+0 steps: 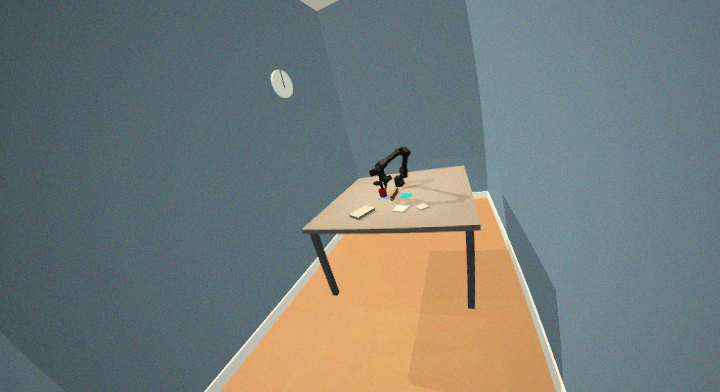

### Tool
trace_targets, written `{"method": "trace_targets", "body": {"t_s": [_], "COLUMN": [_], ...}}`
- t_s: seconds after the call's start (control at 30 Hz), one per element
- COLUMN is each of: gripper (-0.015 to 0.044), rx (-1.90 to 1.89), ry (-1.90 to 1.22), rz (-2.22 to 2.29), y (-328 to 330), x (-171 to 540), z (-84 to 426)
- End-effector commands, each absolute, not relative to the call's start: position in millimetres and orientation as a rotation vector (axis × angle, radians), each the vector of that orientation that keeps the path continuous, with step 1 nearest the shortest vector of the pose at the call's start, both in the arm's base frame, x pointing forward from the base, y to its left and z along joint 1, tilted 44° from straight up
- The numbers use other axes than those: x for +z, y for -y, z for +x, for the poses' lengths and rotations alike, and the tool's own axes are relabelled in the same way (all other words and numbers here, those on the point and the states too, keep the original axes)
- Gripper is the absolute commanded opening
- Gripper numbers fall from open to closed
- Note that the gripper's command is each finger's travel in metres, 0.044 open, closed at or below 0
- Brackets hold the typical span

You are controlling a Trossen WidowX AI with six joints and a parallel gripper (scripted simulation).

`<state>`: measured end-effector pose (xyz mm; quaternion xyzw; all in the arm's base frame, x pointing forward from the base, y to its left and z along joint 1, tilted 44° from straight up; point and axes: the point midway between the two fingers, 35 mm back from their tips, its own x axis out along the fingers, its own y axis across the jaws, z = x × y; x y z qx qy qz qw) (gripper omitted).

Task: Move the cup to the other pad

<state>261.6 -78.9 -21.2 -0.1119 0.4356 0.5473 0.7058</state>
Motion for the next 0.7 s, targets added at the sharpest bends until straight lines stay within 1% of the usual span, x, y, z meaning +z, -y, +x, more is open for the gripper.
{"method": "trace_targets", "body": {"t_s": [0.0,0.6,0.67], "gripper": [0.0148,0.0148,0.0134], "rx": [1.220,1.221,1.221], "ry": [-0.969,-0.967,-0.967], "rz": [-0.240,-0.239,-0.245], "y": [72.7,58.3,59.7], "x": [-26.8,-40.2,-39.2], "z": [261.0,260.1,260.3]}}
